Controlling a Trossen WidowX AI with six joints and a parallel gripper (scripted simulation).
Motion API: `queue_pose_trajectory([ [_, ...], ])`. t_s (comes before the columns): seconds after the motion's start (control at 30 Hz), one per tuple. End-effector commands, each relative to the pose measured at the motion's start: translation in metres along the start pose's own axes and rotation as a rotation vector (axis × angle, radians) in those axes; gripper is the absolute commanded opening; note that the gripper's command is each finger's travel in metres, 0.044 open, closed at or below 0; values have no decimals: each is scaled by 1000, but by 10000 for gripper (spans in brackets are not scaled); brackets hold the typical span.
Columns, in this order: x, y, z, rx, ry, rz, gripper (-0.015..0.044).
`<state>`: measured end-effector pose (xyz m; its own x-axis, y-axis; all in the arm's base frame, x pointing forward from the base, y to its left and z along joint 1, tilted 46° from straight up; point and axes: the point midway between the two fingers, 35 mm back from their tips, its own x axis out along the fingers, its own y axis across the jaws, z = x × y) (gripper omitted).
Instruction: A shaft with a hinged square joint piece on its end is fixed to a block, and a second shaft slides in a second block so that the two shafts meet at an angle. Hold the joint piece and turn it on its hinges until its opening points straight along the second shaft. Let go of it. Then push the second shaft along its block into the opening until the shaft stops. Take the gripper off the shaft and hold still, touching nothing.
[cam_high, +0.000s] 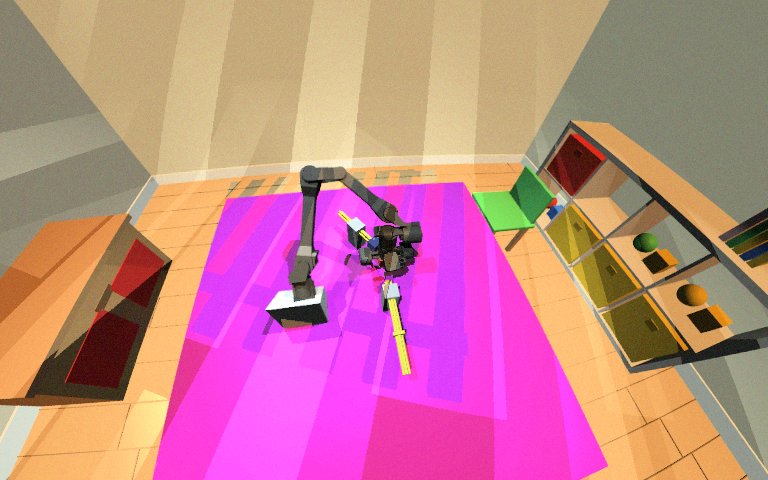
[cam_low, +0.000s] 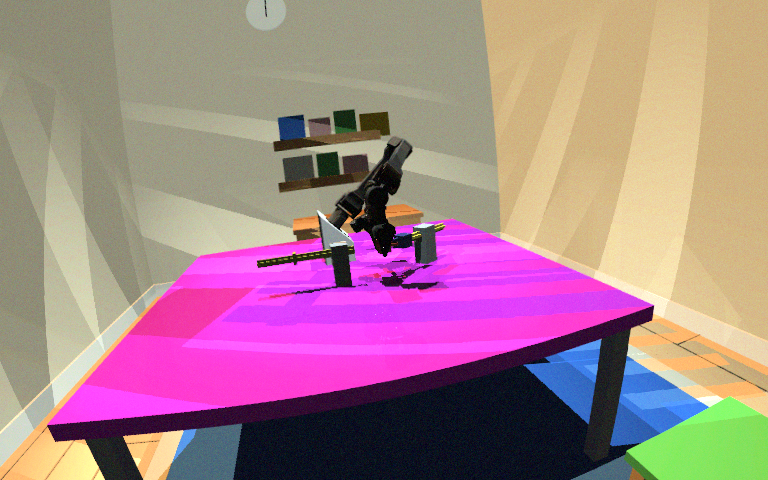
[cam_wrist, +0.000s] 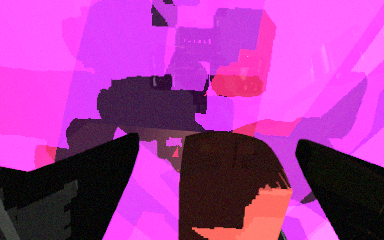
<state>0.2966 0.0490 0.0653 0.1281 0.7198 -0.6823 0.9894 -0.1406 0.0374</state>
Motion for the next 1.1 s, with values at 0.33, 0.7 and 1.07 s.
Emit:
queue_pose_trajectory([
  [0.33,18,-2,0,8,6,-4,387],
  [0.7,18,-2,0,8,6,-4,182],
  [1.07,18,-2,0,8,6,-4,182],
])
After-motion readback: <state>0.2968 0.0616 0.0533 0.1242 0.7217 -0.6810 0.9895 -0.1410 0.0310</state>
